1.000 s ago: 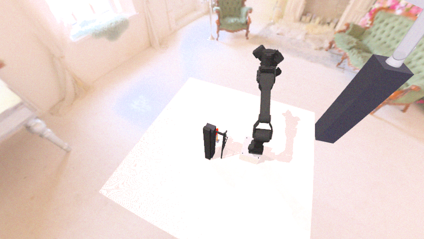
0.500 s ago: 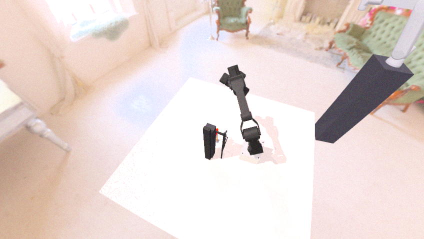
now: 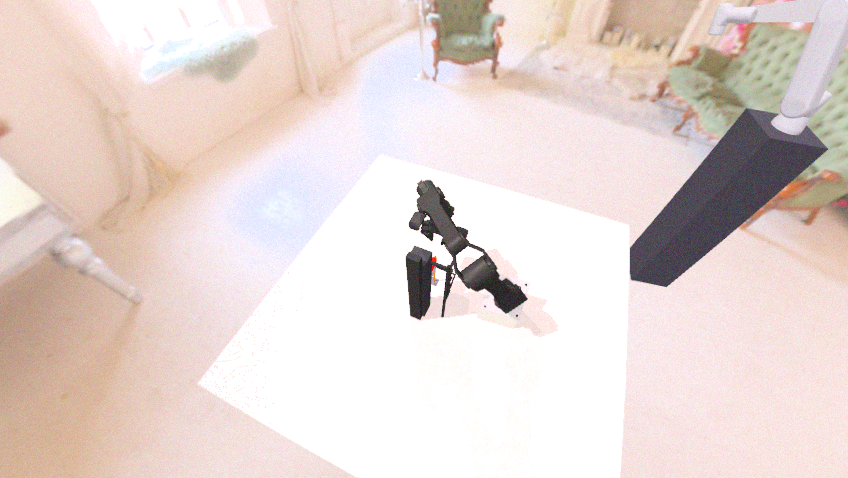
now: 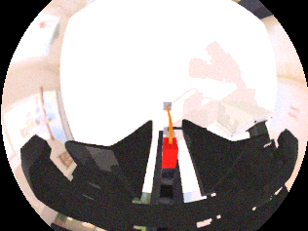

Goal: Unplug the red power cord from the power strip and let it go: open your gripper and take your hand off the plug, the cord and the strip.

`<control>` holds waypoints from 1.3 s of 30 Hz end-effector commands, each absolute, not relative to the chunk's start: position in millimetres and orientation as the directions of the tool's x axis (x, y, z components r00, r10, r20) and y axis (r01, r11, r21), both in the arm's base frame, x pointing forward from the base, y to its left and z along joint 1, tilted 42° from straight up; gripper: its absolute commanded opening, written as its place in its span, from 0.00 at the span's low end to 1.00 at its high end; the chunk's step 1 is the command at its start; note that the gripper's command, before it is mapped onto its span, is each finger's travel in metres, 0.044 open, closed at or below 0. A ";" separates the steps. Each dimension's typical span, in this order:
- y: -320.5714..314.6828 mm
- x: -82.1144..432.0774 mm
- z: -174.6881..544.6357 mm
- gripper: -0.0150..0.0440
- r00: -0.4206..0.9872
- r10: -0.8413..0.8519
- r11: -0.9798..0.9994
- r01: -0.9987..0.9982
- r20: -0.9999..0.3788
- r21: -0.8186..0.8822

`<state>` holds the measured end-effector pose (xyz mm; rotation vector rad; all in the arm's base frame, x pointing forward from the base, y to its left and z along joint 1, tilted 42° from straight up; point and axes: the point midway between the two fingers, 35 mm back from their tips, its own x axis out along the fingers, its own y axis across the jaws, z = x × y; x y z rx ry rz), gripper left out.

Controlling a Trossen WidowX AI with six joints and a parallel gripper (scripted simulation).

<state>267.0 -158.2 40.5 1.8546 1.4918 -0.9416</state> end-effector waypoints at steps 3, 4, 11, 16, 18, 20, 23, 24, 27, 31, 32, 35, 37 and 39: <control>-129.4 265.4 42.5 0.53 0.086 0.651 -0.191 0.980 -0.754 -0.053; -129.4 265.4 42.5 0.53 0.086 0.651 -0.191 0.980 -0.754 -0.053; -129.6 266.5 42.5 0.53 0.086 0.651 -0.191 0.980 -0.754 -0.053; -124.6 267.9 47.1 0.53 0.086 0.651 -0.191 0.980 -0.754 -0.053; -122.3 268.5 49.2 0.53 0.086 0.651 -0.191 0.980 -0.754 -0.053; -119.9 269.1 51.4 0.53 0.086 0.651 -0.191 0.980 -0.754 -0.053; -116.3 269.9 54.6 0.53 0.086 0.651 -0.191 0.980 -0.754 -0.053; -115.1 270.2 55.6 0.53 0.086 0.651 -0.191 0.980 -0.754 -0.053; -111.4 270.9 58.8 0.53 0.086 0.651 -0.191 0.980 -0.754 -0.053; -106.5 271.7 63.0 0.53 0.086 0.652 -0.191 0.980 -0.753 -0.053; -105.3 271.9 64.1 0.53 0.086 0.652 -0.191 0.980 -0.753 -0.053; -101.6 272.4 67.2 0.53 0.086 0.652 -0.191 0.980 -0.753 -0.053; -100.0 272.6 68.5 0.53 0.086 0.653 -0.191 0.980 -0.753 -0.053; -99.8 272.6 68.7 0.53 0.086 0.653 -0.191 0.980 -0.753 -0.053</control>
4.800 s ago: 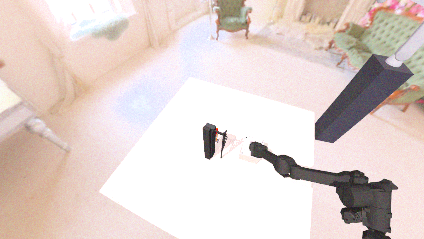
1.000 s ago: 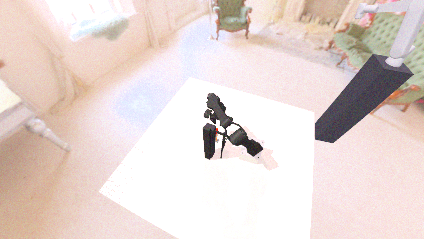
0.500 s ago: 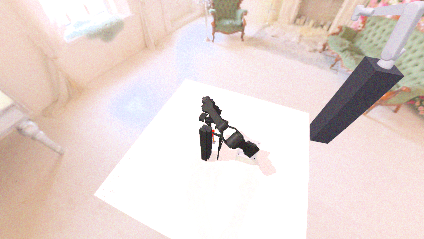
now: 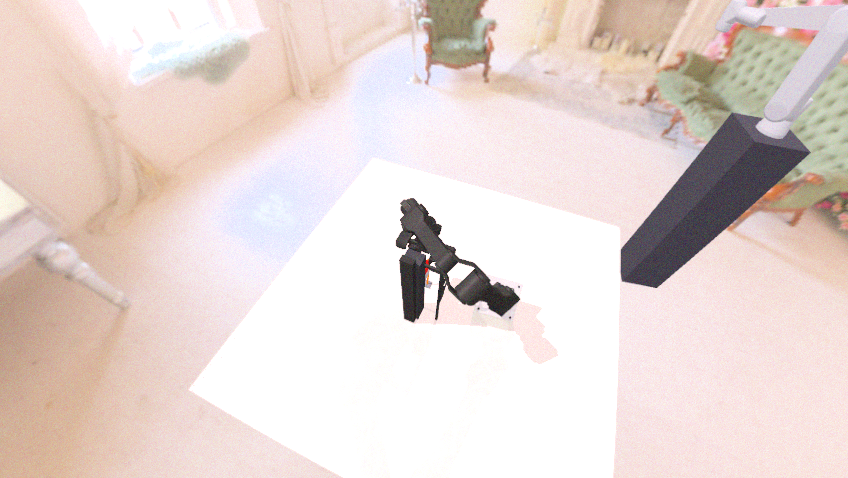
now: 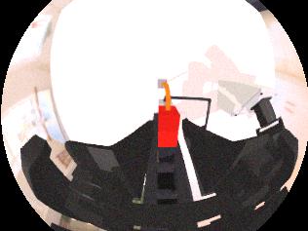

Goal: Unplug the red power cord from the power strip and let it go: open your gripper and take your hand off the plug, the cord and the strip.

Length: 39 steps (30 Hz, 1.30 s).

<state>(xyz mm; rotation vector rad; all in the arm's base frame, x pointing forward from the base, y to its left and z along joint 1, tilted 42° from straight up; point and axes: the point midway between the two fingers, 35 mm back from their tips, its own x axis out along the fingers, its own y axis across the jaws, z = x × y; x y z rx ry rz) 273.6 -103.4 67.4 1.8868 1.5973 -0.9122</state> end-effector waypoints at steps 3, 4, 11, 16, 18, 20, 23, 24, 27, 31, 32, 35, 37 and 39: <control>-99.3 272.7 68.2 0.53 0.086 0.653 -0.191 0.980 -0.753 -0.053; -98.9 272.8 67.7 0.53 0.086 0.653 -0.191 0.980 -0.753 -0.053; -92.7 273.6 60.5 0.53 0.086 0.653 -0.191 0.980 -0.753 -0.053; -91.9 273.7 59.7 0.53 0.086 0.653 -0.191 0.980 -0.753 -0.053; -94.2 274.4 61.2 0.44 0.085 0.647 -0.186 0.981 -0.758 -0.049; -94.2 274.4 61.2 0.35 0.085 0.647 -0.186 0.981 -0.758 -0.049; -94.2 274.4 61.2 0.31 0.085 0.647 -0.186 0.981 -0.758 -0.049; -94.2 274.4 61.2 0.30 0.085 0.647 -0.186 0.981 -0.758 -0.049; -94.2 274.4 61.2 0.27 0.085 0.647 -0.186 0.981 -0.758 -0.049; -95.5 274.3 60.2 0.25 0.085 0.647 -0.186 0.981 -0.758 -0.049; -96.3 274.2 59.6 0.25 0.085 0.647 -0.186 0.981 -0.758 -0.049; -99.7 273.9 56.8 0.25 0.085 0.647 -0.186 0.981 -0.758 -0.049; -102.3 273.6 54.8 0.25 0.085 0.647 -0.187 0.981 -0.758 -0.049; -104.8 273.2 52.7 0.25 0.085 0.647 -0.187 0.981 -0.758 -0.049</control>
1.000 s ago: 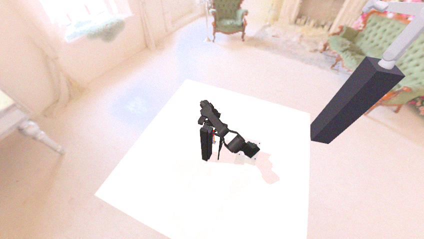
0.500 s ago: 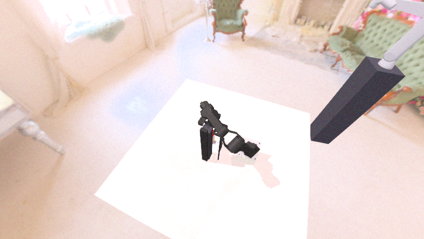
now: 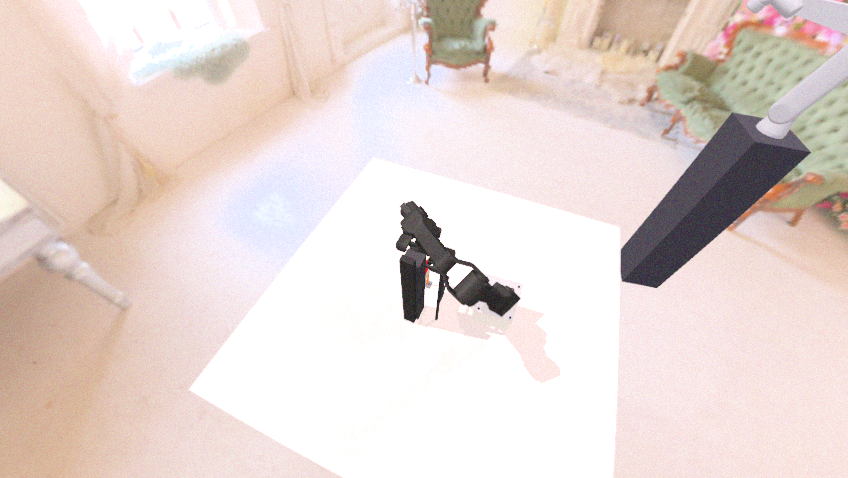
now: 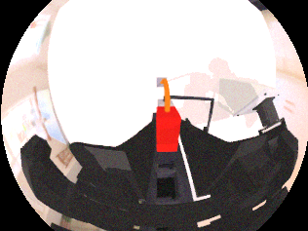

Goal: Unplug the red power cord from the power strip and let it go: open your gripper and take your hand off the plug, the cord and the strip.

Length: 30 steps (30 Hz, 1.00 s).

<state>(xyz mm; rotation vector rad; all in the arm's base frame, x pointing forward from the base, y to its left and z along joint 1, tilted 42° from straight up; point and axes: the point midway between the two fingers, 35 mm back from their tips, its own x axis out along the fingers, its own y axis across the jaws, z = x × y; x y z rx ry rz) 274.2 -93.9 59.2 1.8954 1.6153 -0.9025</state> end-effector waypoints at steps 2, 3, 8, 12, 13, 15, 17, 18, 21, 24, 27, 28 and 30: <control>-107.4 272.8 50.7 0.25 0.085 0.646 -0.187 0.981 -0.758 -0.049; -108.7 272.6 49.7 0.25 0.085 0.646 -0.187 0.981 -0.758 -0.050; -115.2 271.4 44.8 0.25 0.085 0.646 -0.188 0.981 -0.758 -0.050; -120.6 270.2 41.2 0.25 0.085 0.646 -0.189 0.981 -0.758 -0.050; -121.9 269.8 40.3 0.25 0.085 0.646 -0.189 0.981 -0.758 -0.050; -124.6 269.1 38.7 0.25 0.085 0.646 -0.189 0.981 -0.758 -0.051; -127.3 268.3 37.0 0.25 0.085 0.646 -0.189 0.981 -0.758 -0.051; -128.7 267.8 36.2 0.25 0.086 0.646 -0.189 0.981 -0.758 -0.051; -132.7 266.5 33.6 0.25 0.086 0.646 -0.190 0.981 -0.758 -0.051; -136.6 265.1 31.1 0.25 0.086 0.646 -0.190 0.980 -0.758 -0.051; -140.6 263.6 28.5 0.25 0.086 0.647 -0.190 0.980 -0.758 -0.051; -141.8 263.0 27.6 0.25 0.086 0.647 -0.190 0.980 -0.758 -0.052; -144.4 261.8 25.9 0.25 0.086 0.647 -0.190 0.980 -0.758 -0.052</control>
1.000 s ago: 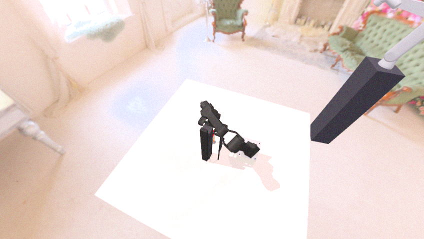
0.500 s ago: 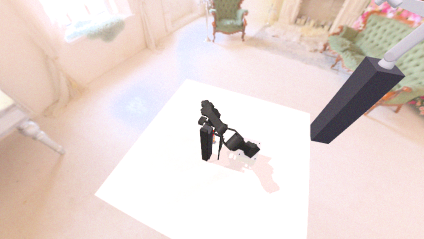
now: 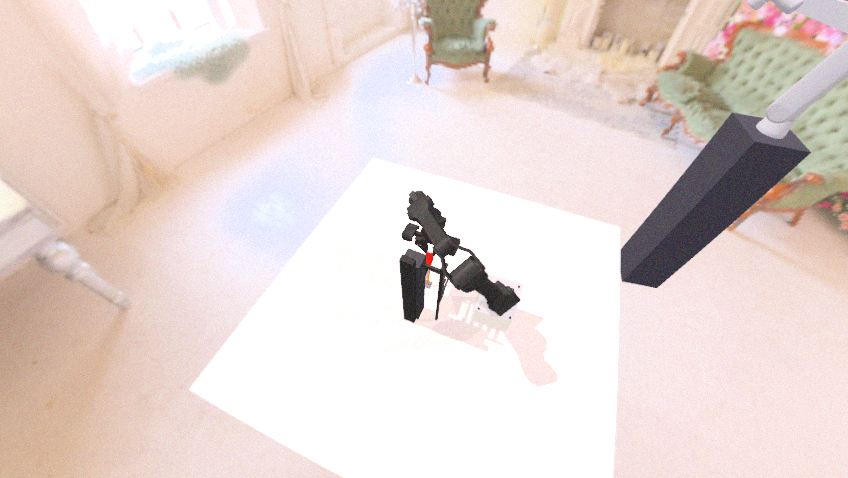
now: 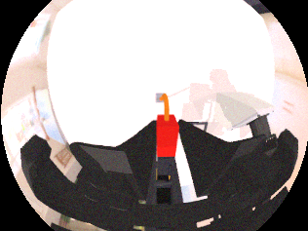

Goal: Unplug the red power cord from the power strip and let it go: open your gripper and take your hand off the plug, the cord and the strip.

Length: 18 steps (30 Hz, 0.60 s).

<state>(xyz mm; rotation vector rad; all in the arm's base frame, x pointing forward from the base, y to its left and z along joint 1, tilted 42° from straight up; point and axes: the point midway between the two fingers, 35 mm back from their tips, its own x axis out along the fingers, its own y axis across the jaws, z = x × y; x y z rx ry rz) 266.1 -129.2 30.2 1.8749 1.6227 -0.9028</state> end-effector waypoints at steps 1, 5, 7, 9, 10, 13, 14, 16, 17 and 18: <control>-145.7 261.2 25.0 0.25 0.086 0.647 -0.190 0.980 -0.757 -0.052; -134.2 263.0 27.2 0.43 0.086 0.650 -0.191 0.980 -0.755 -0.052; -134.2 263.0 27.2 0.52 0.086 0.650 -0.191 0.980 -0.755 -0.052; -134.2 263.0 27.2 0.61 0.086 0.650 -0.191 0.980 -0.755 -0.052; -134.2 263.0 27.2 0.65 0.086 0.650 -0.191 0.980 -0.755 -0.052; -134.2 263.0 27.2 0.79 0.086 0.650 -0.191 0.980 -0.755 -0.052; -134.2 263.0 27.2 0.83 0.086 0.650 -0.191 0.980 -0.755 -0.052; -141.1 262.1 23.6 0.92 0.086 0.650 -0.191 0.980 -0.755 -0.052; -147.1 261.2 20.4 0.97 0.086 0.649 -0.191 0.980 -0.756 -0.052; -155.0 259.8 16.1 1.00 0.086 0.648 -0.191 0.980 -0.756 -0.052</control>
